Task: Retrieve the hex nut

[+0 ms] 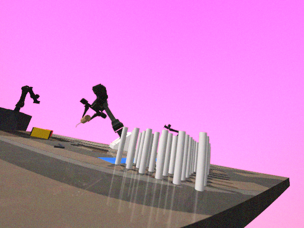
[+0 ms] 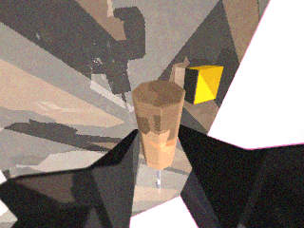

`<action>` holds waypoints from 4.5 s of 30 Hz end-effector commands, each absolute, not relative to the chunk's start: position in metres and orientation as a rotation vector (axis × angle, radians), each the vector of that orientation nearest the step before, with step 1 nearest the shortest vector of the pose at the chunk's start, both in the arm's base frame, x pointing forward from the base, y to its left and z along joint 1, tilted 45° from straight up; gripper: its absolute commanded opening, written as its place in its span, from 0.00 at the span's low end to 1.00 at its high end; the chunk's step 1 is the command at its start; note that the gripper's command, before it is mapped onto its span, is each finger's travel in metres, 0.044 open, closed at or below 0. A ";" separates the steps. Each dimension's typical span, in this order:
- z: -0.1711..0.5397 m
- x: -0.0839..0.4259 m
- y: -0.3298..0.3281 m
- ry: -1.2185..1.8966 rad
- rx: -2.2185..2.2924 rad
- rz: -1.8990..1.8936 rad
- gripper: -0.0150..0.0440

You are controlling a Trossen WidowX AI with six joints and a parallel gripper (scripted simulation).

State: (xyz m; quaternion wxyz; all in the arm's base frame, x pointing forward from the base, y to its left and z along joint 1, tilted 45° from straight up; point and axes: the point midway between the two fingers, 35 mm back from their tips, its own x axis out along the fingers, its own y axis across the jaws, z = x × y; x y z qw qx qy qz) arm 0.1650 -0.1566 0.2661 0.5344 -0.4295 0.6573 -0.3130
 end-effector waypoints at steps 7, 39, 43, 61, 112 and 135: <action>0.255 0.184 -0.145 1.362 -0.704 -0.891 0.25; 0.221 0.236 -0.099 0.849 0.298 -1.203 0.25; 0.216 0.242 -0.091 0.793 0.428 -1.234 0.25; 0.199 0.265 -0.057 0.540 1.009 -1.390 0.25; 0.110 0.306 -0.064 0.146 1.821 -1.667 0.25; 0.064 0.300 -0.109 0.137 1.816 -1.658 0.25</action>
